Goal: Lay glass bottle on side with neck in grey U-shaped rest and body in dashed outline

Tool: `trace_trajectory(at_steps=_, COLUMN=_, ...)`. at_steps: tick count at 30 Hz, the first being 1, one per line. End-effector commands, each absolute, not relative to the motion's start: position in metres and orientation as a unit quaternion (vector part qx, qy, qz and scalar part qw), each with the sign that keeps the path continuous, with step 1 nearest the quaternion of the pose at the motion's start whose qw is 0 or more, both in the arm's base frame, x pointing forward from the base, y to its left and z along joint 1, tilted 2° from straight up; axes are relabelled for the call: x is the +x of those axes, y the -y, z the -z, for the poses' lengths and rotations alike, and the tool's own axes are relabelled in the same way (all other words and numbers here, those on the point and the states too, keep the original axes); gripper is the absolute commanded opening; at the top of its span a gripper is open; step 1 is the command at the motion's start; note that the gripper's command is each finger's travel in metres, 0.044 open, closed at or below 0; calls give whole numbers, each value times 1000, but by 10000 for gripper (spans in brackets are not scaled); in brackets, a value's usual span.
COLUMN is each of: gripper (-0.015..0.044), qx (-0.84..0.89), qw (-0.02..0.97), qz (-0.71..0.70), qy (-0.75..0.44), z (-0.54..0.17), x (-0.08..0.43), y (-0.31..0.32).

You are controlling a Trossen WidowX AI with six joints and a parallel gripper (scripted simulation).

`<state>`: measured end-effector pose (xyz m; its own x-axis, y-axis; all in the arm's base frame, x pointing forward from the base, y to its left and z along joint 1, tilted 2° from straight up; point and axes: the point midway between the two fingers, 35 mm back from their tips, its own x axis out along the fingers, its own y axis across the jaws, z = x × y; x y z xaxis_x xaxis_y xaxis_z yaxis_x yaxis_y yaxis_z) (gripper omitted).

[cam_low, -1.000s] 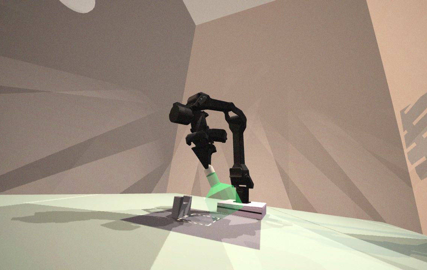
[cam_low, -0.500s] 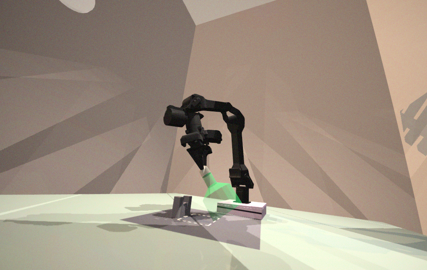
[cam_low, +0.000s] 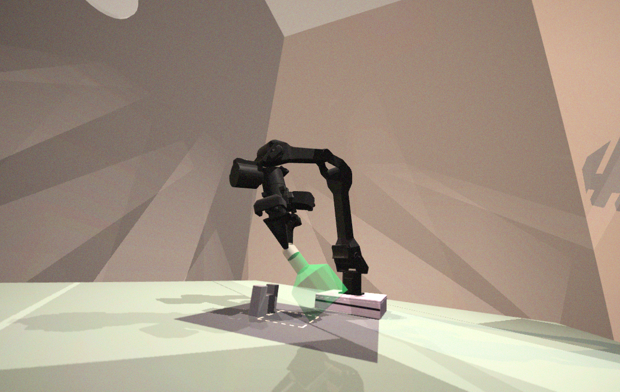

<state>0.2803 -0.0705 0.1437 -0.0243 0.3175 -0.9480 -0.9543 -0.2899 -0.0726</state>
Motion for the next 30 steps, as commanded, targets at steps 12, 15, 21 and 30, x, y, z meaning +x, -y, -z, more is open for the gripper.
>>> trace_trajectory(at_steps=12, gripper=127, qx=-488, qw=501, qz=-637, qy=-324, z=-132, x=286, y=92)
trace_trajectory(at_steps=15, gripper=127, qx=-488, qw=502, qz=-637, qy=-323, z=-130, x=286, y=95)
trace_trajectory(at_steps=21, gripper=127, qx=-487, qw=504, qz=-637, qy=-321, z=-125, x=288, y=102)
trace_trajectory(at_steps=30, gripper=127, qx=-487, qw=507, qz=-635, qy=-319, z=-118, x=290, y=111)
